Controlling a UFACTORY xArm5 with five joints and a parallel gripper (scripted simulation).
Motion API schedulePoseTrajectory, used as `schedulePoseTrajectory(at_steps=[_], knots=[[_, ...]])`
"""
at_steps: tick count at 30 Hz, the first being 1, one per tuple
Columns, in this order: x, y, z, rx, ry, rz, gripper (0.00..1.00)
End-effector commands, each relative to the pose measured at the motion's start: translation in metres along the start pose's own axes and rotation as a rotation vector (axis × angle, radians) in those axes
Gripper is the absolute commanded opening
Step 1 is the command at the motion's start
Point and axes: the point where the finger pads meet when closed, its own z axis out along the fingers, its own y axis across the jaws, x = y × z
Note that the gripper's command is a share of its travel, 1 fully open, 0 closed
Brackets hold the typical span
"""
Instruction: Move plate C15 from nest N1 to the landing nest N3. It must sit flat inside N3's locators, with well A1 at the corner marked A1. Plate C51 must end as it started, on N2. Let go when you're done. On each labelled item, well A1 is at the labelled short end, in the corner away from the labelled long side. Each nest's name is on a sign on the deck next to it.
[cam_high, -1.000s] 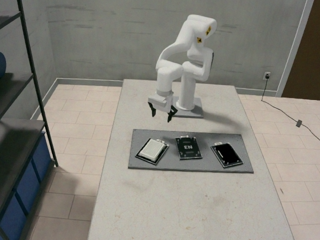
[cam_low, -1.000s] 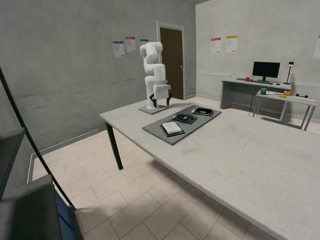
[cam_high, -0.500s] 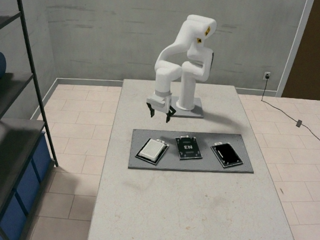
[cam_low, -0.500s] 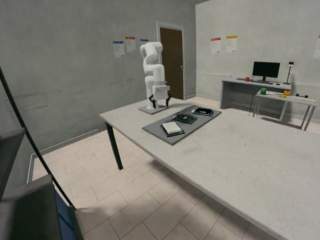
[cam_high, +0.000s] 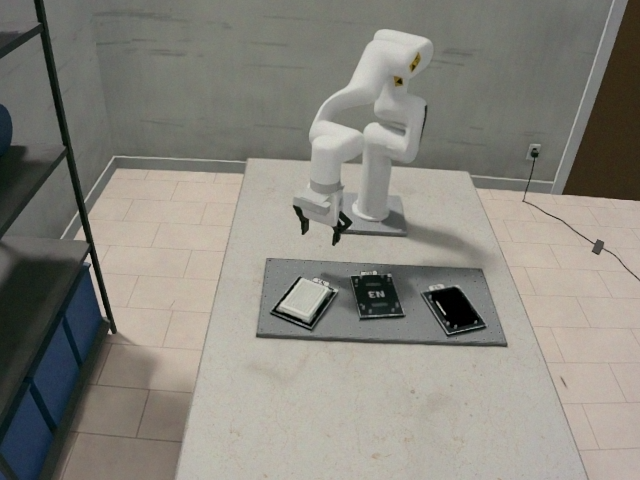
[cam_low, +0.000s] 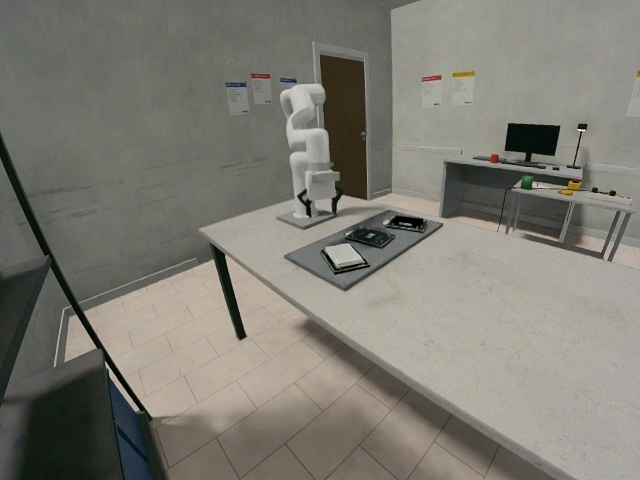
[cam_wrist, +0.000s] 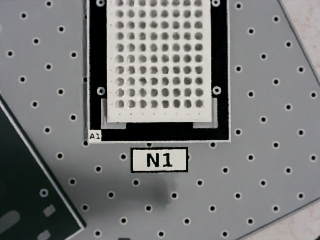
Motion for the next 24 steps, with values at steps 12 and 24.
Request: schedulePoseTrajectory(at_steps=[12, 24], knots=[[0.001, 0.000, -0.001, 0.005, 0.004, 0.000, 1.00], [-0.014, -0.037, -0.001, 0.005, 0.005, -0.267, 1.00]])
